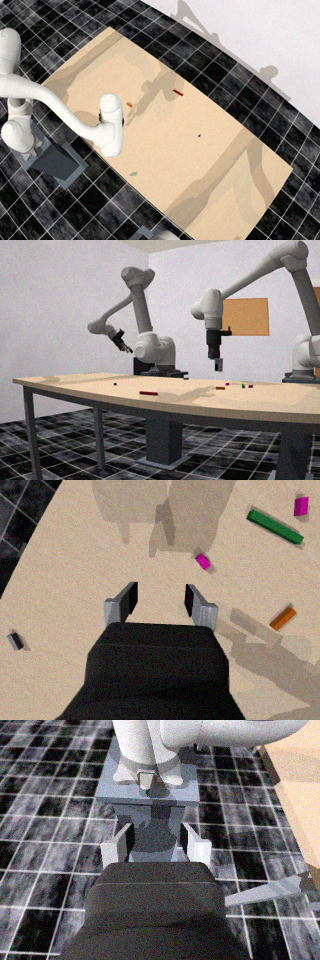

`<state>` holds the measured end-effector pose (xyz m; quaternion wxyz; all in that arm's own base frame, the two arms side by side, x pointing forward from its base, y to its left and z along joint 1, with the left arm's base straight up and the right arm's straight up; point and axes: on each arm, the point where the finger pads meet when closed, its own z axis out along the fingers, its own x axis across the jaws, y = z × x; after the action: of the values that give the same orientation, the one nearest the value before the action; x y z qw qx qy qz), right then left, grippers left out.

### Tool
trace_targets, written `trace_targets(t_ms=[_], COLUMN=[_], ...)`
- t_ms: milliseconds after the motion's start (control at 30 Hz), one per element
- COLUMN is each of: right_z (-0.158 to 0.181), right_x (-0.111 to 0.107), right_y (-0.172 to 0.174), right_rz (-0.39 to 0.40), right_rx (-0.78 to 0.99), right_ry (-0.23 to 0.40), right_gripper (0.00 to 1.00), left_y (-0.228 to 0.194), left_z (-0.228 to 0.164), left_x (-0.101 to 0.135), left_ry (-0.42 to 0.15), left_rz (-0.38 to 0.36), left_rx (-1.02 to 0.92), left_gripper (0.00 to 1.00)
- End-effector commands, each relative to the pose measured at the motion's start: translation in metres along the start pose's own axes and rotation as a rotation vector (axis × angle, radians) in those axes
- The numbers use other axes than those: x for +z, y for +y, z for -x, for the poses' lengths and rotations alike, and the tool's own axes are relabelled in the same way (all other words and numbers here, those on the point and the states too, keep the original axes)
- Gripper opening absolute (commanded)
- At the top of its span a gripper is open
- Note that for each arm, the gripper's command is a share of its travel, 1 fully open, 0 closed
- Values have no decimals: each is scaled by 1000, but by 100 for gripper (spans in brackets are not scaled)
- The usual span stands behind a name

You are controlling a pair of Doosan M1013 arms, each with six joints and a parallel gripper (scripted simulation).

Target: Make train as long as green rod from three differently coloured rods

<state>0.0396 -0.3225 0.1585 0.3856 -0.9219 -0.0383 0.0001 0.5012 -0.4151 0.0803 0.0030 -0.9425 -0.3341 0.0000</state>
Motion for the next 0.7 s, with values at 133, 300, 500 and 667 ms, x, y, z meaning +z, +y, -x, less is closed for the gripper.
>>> trace_targets(t_ms=[133, 300, 500, 667], right_z=[-2, -2, -2, -2], right_x=[0, 0, 0, 0], right_y=[0, 0, 0, 0], right_rz=[7, 7, 7, 7], right_rx=[-1, -1, -1, -1], right_ry=[11, 11, 11, 11], right_gripper=[100, 100, 100, 100], left_y=[-13, -21, -28, -36], left_z=[-23, -36, -47, -59], left_x=[-1, -1, -1, -1], left_ry=[-4, -3, -1, 0], left_rz=[11, 12, 12, 12], left_rx=[268, 431, 593, 768], left_gripper=[100, 100, 100, 100])
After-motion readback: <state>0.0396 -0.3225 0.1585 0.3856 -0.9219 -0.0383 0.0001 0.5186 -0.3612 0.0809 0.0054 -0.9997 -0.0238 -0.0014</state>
